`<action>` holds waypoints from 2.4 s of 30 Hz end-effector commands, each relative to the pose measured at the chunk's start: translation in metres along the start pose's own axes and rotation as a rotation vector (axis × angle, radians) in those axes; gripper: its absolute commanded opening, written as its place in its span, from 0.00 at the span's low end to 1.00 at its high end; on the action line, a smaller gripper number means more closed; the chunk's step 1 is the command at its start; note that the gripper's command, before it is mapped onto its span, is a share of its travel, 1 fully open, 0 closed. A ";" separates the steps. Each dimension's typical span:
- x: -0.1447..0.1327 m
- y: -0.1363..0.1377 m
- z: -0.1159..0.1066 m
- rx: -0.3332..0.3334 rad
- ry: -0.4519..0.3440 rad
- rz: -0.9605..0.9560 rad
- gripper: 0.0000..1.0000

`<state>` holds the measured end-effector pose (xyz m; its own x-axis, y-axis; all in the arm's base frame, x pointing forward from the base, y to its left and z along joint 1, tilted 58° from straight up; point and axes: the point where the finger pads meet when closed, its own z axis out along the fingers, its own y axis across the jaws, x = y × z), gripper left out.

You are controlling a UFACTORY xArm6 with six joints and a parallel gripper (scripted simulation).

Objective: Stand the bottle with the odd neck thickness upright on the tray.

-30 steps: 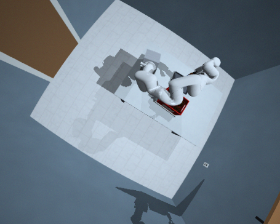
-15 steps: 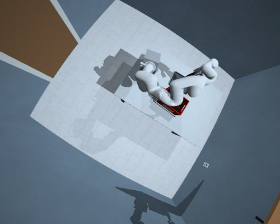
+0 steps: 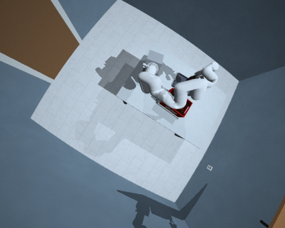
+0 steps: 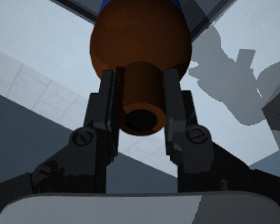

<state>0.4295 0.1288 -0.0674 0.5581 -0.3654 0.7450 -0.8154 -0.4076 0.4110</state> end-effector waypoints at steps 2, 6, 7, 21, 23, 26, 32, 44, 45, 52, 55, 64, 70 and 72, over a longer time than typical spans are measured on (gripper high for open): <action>0.001 -0.002 0.019 0.005 0.000 0.002 0.00; 0.001 -0.002 0.026 0.005 0.000 0.002 0.00; 0.001 -0.002 0.029 0.005 0.000 0.002 0.00; 0.001 -0.002 0.061 0.005 0.000 0.002 0.00; 0.001 -0.002 0.066 0.005 0.000 0.002 0.00; 0.001 -0.002 0.072 0.005 0.000 0.002 0.00; 0.001 -0.002 0.082 0.005 0.000 0.002 0.00; 0.001 -0.002 0.091 0.005 0.000 0.002 0.00; 0.001 -0.002 0.092 0.005 0.000 0.002 0.00; 0.001 -0.002 0.093 0.005 0.000 0.002 0.00; 0.001 -0.002 0.093 0.005 0.000 0.002 0.00; 0.001 -0.002 0.093 0.005 0.000 0.002 0.00; 0.001 -0.002 0.093 0.005 0.000 0.002 0.00; 0.001 -0.002 0.093 0.005 0.000 0.002 0.00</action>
<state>0.4450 0.0497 -0.1177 0.5575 -0.3657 0.7453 -0.8157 -0.4084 0.4097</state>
